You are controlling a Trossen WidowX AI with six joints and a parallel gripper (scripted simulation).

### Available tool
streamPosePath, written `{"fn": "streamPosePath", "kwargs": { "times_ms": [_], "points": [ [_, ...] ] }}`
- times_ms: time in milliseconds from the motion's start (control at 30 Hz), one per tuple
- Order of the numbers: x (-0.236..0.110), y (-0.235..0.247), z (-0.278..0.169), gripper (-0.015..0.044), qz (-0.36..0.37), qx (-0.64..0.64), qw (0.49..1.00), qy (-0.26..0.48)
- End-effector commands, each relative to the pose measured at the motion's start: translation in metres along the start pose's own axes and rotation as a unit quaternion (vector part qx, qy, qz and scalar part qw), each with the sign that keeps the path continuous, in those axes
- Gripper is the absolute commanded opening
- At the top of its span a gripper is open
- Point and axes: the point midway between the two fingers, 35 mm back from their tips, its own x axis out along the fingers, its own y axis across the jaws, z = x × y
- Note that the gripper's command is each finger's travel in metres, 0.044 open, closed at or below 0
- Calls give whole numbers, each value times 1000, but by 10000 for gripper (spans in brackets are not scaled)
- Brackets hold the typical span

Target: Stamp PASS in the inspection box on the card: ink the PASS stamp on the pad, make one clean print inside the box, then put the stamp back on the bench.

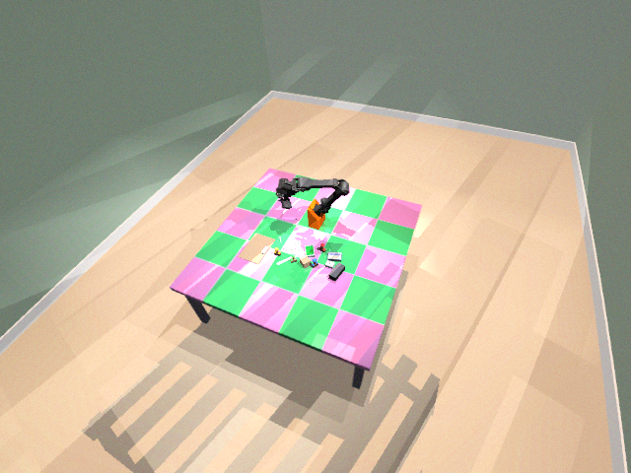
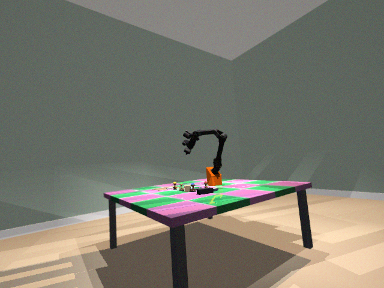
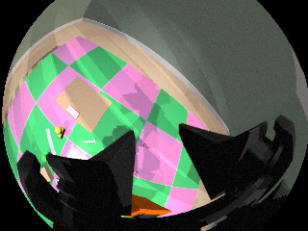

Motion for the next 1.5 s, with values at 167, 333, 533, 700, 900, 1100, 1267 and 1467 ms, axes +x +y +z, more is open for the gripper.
{"fn": "streamPosePath", "kwargs": {
  "times_ms": [167, 333, 533, 700, 900, 1100, 1267, 1467],
  "points": [
    [15, 115, 15, 213, 128, -160, 978, 28],
    [20, 176, 8, 213, 195, -236, 951, 50],
    [15, 275, -27, 213, 323, -329, 882, 101],
    [7, 329, -58, 213, 395, -369, 830, 137],
    [11, 330, -53, 213, 395, -369, 830, 137],
    [16, 334, -56, 213, 394, -369, 830, 137],
    [21, 339, -60, 213, 394, -369, 830, 137],
    [28, 345, -64, 213, 394, -369, 830, 137]
  ]
}}
